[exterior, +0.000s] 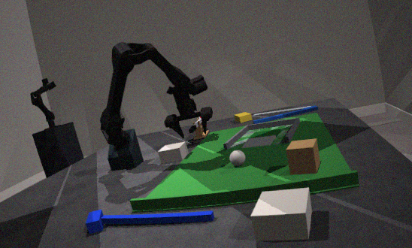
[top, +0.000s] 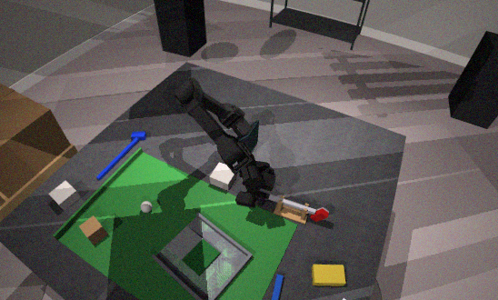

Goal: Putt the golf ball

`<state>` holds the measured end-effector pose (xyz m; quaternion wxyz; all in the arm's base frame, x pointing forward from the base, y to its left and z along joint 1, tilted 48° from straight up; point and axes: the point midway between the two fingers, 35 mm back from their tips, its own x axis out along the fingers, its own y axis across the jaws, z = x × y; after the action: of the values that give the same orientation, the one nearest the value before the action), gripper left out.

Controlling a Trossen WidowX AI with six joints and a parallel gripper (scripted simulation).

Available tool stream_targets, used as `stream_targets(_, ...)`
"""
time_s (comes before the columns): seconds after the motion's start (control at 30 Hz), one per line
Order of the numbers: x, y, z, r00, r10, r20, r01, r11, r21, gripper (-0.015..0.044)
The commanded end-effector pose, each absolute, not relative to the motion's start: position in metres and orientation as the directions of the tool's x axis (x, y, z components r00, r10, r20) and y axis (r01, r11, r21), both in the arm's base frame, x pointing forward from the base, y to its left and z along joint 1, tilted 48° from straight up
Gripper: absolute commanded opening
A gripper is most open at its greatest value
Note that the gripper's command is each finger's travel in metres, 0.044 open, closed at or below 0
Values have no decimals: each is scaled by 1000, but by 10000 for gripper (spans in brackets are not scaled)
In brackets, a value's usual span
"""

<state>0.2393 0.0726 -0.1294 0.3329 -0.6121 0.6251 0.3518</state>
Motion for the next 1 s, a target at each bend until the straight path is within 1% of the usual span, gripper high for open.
stream_targets(0.0, 239, 69, -132, -26, -534, -845, -999, -2, 32, 440)
stream_targets(0.5, 239, 71, -130, -29, -531, -847, -999, 3, 33, 46)
stream_targets(0.73, 239, 72, -130, -29, -531, -847, -999, 3, 33, 0)
stream_targets(0.97, 244, 100, -108, -29, -528, -849, -999, 2, 33, 0)
